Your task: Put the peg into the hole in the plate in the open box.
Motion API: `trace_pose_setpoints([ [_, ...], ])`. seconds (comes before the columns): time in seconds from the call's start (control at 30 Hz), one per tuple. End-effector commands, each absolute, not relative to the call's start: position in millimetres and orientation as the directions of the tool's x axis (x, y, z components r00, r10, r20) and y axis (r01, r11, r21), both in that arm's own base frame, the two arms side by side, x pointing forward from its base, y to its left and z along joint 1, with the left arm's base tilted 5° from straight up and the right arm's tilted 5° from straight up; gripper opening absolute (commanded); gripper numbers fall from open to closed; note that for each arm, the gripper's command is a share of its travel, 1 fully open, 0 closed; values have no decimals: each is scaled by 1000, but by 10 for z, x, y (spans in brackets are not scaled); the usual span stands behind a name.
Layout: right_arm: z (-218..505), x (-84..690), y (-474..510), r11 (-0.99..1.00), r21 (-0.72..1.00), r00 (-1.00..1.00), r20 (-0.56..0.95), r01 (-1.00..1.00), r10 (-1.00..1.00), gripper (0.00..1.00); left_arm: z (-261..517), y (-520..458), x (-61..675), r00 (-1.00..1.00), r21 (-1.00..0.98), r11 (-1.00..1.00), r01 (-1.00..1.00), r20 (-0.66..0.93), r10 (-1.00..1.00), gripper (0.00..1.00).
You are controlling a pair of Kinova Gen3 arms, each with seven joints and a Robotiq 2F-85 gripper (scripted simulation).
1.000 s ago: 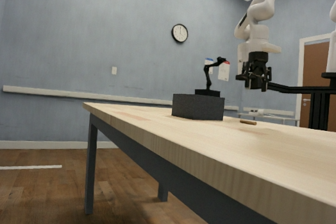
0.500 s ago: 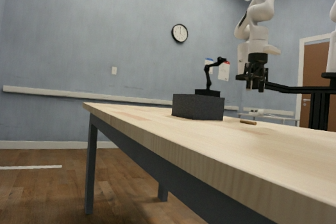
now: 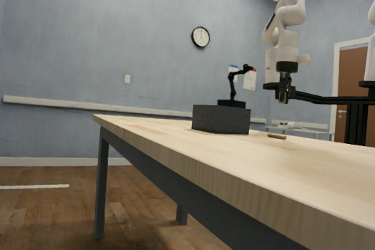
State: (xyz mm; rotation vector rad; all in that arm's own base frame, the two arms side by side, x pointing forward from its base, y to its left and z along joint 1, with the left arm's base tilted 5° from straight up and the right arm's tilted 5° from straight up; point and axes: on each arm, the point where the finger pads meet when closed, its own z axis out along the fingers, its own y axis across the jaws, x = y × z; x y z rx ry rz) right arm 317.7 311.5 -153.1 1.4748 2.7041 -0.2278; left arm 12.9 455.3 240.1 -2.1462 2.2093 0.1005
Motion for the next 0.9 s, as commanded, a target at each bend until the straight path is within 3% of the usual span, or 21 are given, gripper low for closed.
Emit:
trace_pose_setpoints([
  [0.0, -1531, 3165, 3092, 641, -124, -652, -98, 758, 752, 1000, 2410, 4557, 128, -29, 5, 29, -1000, -90, -995, 1000],
  [0.4, -1549, 3132, 3024, 950, -181, -967, -6, 253, 257, 1000, 2410, 4557, 128, -29, 5, 29, -1000, -90, -995, 1000],
  [0.47, -1549, 3132, 3024, 950, -181, -967, -6, 253, 257, 1000, 2410, 4557, 128, -29, 5, 29, -1000, -90, -995, 1000],
  [0.87, -1544, 3159, 3056, 917, -146, -928, 93, -372, -362, 1000, 2410, 4557, 128, -29, 5, 29, -1000, -90, -995, 1000],
])
